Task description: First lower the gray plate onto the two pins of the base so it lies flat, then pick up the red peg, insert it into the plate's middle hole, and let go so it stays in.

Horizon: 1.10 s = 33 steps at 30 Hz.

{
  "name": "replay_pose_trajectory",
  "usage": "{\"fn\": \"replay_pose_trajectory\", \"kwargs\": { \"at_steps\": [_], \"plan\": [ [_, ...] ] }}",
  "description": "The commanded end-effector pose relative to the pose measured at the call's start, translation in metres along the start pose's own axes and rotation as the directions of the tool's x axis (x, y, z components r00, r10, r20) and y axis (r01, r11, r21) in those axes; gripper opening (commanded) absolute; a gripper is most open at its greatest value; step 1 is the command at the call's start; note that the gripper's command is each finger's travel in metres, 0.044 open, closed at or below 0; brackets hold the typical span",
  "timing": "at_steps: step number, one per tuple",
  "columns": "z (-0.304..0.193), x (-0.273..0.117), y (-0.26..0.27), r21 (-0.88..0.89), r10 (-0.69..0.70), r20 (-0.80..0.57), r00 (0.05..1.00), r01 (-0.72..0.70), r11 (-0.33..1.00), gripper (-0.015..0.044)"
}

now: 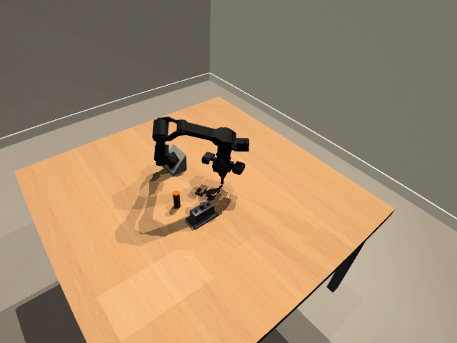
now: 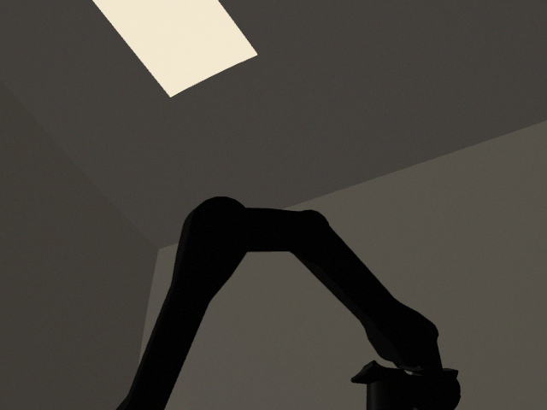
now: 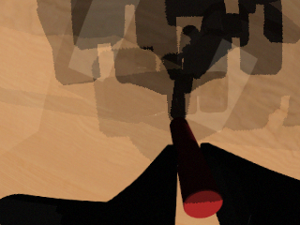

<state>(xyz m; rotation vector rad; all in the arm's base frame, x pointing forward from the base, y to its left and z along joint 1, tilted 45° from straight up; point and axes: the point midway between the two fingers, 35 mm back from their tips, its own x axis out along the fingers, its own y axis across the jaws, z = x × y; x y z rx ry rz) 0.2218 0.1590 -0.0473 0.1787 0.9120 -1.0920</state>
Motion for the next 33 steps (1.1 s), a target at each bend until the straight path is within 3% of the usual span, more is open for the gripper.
{"fn": "replay_pose_trajectory", "kwargs": {
  "at_steps": [1,19,33],
  "plan": [
    [-0.001,-0.013,0.003,0.008,0.009,-0.006,1.0,-0.009,1.0,0.0],
    [-0.002,-0.071,0.007,0.007,0.009,-0.008,1.0,-0.009,1.0,0.0],
    [0.027,-0.063,0.014,0.006,0.01,-0.021,1.0,-0.01,1.0,0.0]
  ]
}}
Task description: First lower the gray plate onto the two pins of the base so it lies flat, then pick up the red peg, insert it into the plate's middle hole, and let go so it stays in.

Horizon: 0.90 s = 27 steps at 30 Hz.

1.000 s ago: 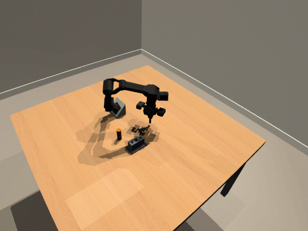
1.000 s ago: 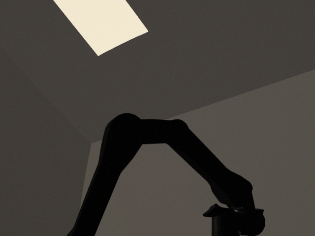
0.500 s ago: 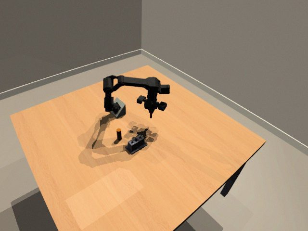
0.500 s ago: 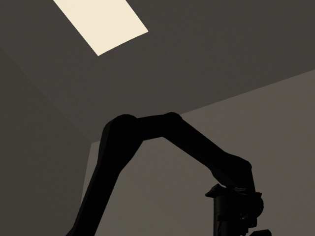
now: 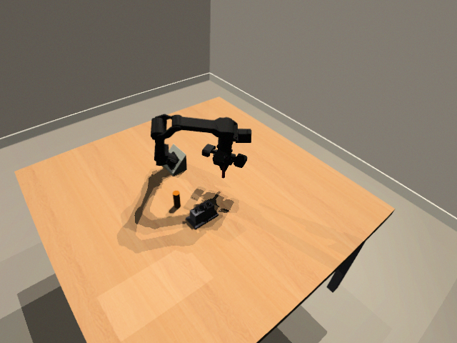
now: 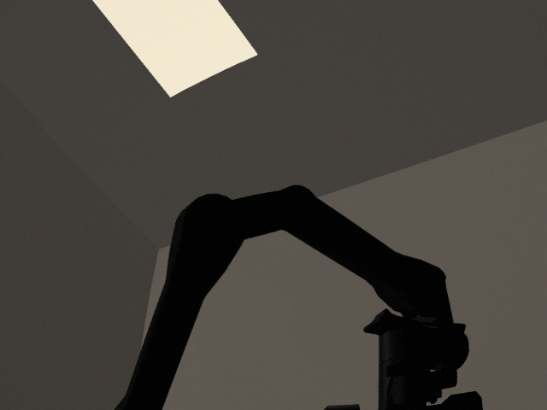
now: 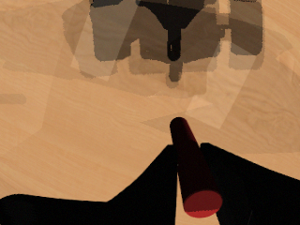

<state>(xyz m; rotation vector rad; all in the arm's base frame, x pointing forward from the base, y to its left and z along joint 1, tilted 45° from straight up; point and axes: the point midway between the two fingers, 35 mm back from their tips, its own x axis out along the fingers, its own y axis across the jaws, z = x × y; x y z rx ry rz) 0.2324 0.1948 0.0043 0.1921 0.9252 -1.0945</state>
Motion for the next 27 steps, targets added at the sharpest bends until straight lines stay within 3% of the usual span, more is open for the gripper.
{"fn": "replay_pose_trajectory", "kwargs": {
  "at_steps": [1,27],
  "plan": [
    [0.01,-0.004,0.003,0.002,0.011,-0.005,1.0,-0.011,1.0,0.0],
    [0.086,-0.008,0.012,0.004,0.019,-0.01,1.0,-0.019,1.0,0.0]
  ]
}}
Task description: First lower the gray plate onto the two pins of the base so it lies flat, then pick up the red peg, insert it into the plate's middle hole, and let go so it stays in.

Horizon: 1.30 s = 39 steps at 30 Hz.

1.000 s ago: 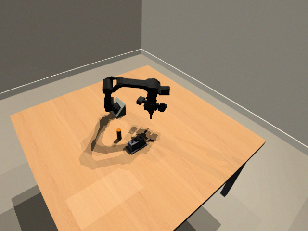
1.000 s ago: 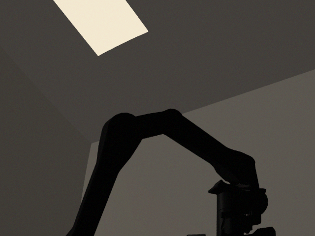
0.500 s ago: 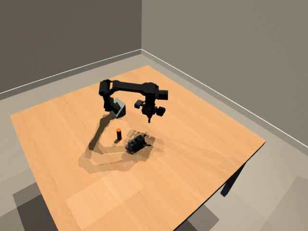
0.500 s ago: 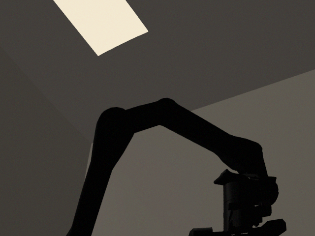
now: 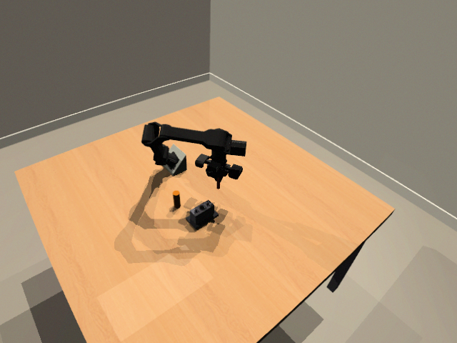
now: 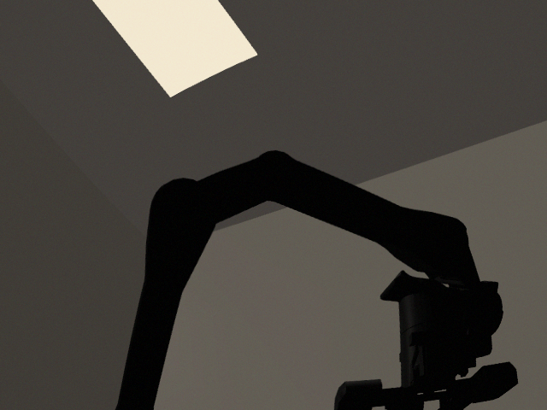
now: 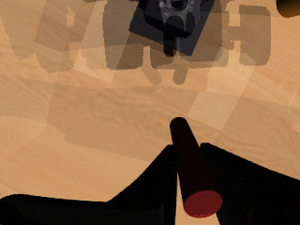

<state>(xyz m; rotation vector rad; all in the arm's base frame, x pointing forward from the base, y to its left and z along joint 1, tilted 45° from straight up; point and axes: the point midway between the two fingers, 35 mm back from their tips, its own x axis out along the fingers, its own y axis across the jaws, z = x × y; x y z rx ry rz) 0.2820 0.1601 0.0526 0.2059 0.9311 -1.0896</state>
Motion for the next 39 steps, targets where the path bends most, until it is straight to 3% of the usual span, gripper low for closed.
{"fn": "replay_pose_trajectory", "kwargs": {
  "at_steps": [1,39],
  "plan": [
    [0.012,-0.004,0.002,-0.001,0.011,0.002,1.0,-0.011,1.0,0.0],
    [0.118,-0.003,-0.015,0.0,-0.001,0.032,0.999,0.001,1.0,0.0]
  ]
}}
